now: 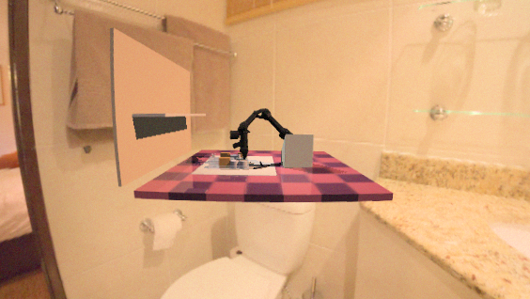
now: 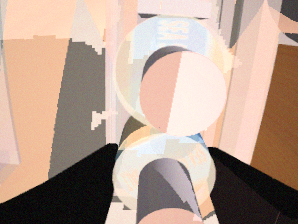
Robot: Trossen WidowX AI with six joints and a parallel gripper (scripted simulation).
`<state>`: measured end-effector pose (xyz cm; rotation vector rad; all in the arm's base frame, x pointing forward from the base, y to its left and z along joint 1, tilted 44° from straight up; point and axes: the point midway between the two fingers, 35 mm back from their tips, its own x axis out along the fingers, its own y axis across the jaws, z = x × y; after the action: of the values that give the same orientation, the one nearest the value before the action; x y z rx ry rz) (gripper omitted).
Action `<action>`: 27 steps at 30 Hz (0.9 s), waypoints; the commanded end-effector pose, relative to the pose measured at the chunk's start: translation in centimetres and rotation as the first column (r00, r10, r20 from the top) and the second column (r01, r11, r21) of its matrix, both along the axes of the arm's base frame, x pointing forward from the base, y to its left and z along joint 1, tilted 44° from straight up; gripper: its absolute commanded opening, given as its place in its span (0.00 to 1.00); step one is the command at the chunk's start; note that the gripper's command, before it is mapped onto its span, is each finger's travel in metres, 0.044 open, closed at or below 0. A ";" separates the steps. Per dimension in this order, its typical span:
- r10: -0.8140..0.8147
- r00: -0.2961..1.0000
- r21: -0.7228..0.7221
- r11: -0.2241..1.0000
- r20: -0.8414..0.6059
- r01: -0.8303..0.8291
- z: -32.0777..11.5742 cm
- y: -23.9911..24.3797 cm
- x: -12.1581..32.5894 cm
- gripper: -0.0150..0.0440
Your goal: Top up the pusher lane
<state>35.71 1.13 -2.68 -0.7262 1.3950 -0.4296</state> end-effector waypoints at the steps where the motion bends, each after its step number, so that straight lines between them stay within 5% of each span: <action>1: 0.003 1.000 -0.002 1.000 0.019 -0.003 0.0 0.0 0.4 0.25; 27: 0.003 1.000 -0.002 1.000 0.019 -0.003 -0.3 -0.3 0.1 0.25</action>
<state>35.66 0.88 -3.02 -0.7253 1.3868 -0.4316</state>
